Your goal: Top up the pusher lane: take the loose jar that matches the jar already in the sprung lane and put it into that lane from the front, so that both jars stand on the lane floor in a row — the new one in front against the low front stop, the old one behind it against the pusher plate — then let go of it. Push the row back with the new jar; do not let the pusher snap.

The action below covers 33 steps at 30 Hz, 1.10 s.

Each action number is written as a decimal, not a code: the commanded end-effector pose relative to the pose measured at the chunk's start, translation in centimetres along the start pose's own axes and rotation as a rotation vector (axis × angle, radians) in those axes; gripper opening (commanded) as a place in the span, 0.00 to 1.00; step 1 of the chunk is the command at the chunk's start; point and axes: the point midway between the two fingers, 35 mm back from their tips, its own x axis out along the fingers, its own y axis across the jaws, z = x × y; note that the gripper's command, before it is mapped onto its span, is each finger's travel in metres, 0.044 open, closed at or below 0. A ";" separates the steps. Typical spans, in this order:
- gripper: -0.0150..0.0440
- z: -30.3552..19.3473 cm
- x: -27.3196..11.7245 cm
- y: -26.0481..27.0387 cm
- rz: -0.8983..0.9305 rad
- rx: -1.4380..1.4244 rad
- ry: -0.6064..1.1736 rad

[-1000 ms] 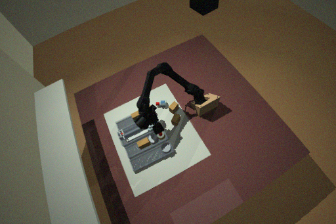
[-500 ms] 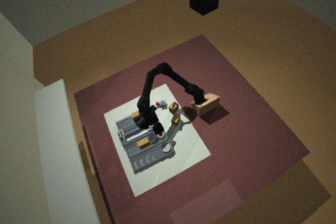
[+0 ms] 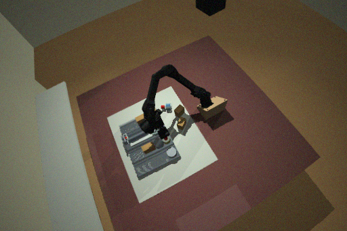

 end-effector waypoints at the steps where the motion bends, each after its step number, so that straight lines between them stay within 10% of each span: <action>1: 0.25 0.5 0.2 -0.4 -0.012 0.016 -0.014; 33: 0.25 0.0 0.5 -0.4 -0.012 0.016 -0.014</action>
